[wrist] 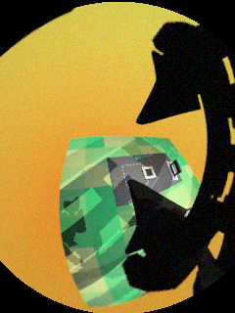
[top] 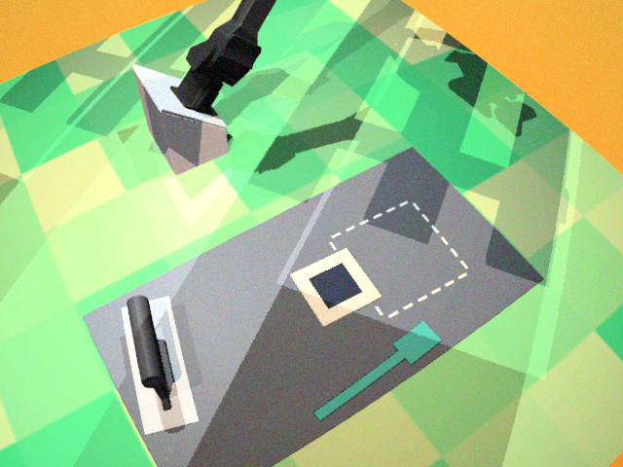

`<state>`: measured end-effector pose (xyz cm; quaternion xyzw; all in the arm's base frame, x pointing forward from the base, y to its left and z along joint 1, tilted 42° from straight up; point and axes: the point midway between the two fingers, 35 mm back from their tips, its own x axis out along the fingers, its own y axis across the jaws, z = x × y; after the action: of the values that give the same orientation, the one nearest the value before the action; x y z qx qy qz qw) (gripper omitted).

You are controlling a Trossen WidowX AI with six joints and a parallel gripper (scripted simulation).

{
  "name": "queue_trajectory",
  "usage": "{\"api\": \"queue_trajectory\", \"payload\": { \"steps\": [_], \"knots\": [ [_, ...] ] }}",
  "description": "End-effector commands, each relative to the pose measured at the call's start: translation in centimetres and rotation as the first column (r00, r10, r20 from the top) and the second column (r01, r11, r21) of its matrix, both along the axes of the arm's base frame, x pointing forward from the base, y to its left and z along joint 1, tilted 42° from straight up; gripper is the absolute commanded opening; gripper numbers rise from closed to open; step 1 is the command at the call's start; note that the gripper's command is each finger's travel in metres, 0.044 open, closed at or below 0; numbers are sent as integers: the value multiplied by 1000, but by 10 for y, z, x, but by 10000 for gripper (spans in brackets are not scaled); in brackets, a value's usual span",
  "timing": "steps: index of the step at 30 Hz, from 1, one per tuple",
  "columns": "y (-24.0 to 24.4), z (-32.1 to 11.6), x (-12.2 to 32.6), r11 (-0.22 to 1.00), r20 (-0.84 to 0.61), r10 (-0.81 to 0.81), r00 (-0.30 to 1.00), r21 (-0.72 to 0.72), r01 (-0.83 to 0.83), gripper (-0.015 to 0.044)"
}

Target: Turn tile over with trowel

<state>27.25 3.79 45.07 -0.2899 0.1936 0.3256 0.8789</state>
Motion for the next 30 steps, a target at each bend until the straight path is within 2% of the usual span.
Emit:
{"api": "queue_trajectory", "payload": {
  "steps": [1,11,21,25,30],
  "knots": [
    [0,0,0,1000,0,0,1000,0,0,374],
    [0,0,0,1000,0,0,1000,0,0,111],
    [0,0,0,1000,0,0,1000,0,0,100],
    [0,0,0,1000,0,0,1000,0,0,0],
    [0,0,0,1000,0,0,1000,0,0,0]
  ]
}}
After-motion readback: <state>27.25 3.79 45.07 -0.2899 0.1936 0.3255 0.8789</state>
